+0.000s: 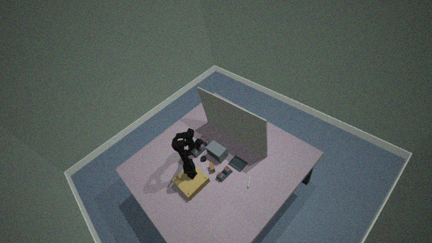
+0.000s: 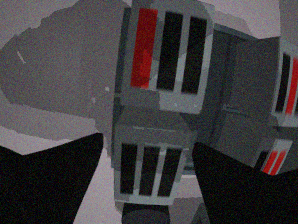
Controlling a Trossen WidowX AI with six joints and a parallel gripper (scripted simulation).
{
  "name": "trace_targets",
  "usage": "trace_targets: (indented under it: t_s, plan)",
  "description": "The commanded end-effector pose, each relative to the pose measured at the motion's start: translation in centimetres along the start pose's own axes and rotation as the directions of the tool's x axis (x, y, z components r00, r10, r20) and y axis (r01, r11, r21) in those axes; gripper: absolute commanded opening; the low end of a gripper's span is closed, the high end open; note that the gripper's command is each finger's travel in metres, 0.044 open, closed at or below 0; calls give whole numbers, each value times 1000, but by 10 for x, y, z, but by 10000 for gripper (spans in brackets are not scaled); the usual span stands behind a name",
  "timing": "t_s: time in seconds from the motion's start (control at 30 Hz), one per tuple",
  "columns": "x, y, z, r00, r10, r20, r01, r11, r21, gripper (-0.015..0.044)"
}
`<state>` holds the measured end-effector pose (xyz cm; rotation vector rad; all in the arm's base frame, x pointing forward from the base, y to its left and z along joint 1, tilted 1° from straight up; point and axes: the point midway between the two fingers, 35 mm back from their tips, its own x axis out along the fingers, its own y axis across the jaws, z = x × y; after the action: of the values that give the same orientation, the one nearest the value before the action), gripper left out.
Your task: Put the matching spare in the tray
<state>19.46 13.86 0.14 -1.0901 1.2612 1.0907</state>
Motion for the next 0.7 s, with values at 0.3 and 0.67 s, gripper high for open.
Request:
trace_targets:
  t_s: [0.3,0.67]
  plan:
    - [6,1,-1,1000,2,-2,-2,1000,0,221]
    - [6,1,-1,1000,2,-2,-2,1000,0,70]
